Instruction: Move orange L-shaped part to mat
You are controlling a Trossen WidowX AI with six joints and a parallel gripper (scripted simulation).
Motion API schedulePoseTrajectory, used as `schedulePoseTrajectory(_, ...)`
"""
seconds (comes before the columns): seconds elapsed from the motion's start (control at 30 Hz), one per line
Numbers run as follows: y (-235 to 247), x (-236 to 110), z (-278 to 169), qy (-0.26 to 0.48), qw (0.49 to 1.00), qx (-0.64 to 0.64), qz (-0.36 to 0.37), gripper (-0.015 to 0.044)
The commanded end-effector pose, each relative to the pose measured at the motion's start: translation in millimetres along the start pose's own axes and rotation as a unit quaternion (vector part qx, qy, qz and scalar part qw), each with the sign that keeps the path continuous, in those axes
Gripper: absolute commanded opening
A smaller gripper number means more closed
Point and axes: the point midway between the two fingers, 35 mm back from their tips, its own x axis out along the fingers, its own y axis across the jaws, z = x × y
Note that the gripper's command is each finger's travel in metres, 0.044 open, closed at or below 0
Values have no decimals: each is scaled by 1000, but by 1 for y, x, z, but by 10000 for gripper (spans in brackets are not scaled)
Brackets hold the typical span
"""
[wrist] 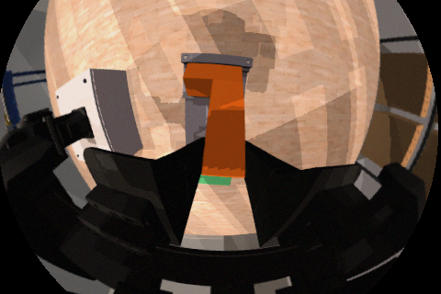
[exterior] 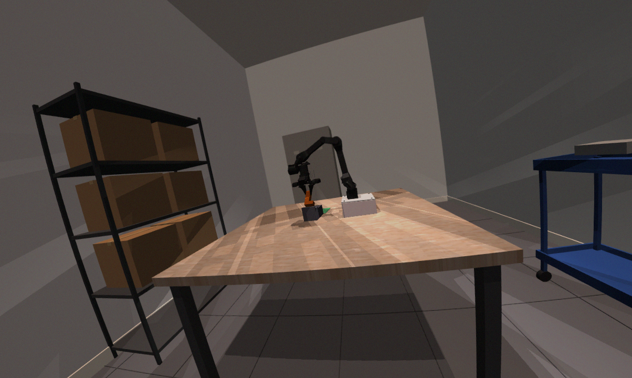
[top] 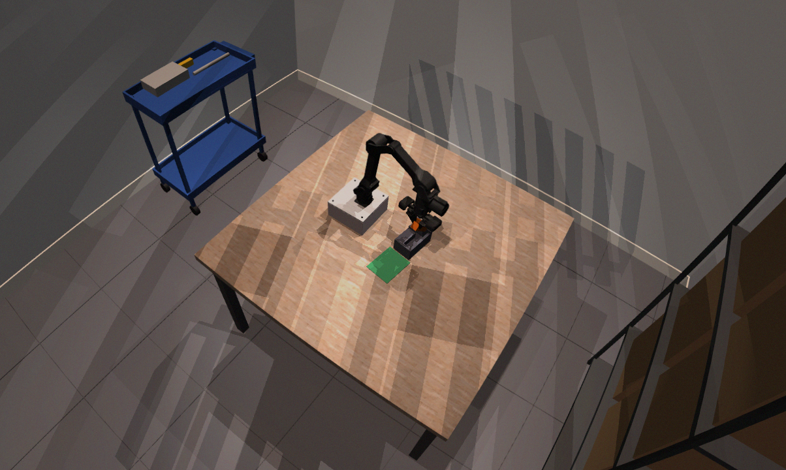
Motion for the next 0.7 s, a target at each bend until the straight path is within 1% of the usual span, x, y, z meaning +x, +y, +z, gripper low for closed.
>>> schedulePoseTrajectory(0.0,-1,-3,1,-3,1000,-2,-2,0)
schedulePoseTrajectory(0.2,0,-3,-10,-2,1000,-2,-2,0)
schedulePoseTrajectory(0.67,4,-1,-72,1,1000,-2,-2,0)
